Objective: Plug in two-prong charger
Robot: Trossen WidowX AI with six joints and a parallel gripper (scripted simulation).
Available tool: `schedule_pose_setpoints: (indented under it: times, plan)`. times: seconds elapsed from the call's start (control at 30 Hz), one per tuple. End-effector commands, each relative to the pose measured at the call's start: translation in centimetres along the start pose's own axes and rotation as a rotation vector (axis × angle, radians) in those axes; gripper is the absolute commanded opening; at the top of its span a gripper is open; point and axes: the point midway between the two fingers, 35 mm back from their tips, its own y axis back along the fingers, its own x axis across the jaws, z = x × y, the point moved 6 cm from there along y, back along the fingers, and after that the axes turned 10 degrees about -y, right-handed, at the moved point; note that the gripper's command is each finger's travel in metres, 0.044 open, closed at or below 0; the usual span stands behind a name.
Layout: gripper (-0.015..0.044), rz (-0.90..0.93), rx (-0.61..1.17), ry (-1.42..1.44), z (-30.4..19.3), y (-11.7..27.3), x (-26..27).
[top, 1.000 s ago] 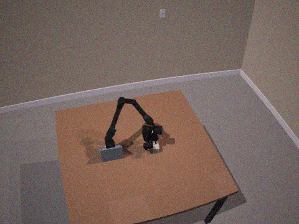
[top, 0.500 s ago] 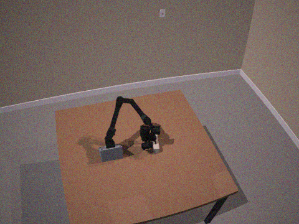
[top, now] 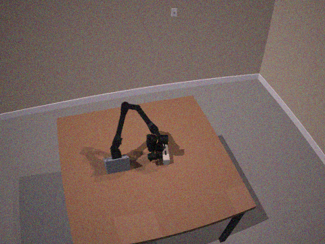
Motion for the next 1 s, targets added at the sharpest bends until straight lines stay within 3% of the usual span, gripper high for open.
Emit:
schedule_pose_setpoints:
  times: [0.0,0.17,0.5,0.97]
  plan:
    - [0.0440,0.002,0.001,-0.002,-0.6,-0.1,-0.1]
    - [0.0440,0.005,-0.040,0.000,-0.5,0.4,-0.1]
    - [0.0440,0.104,-0.596,-0.002,-2.3,6.6,-0.6]
    - [0.0440,0.106,-0.606,-0.002,-2.4,6.7,-0.6]
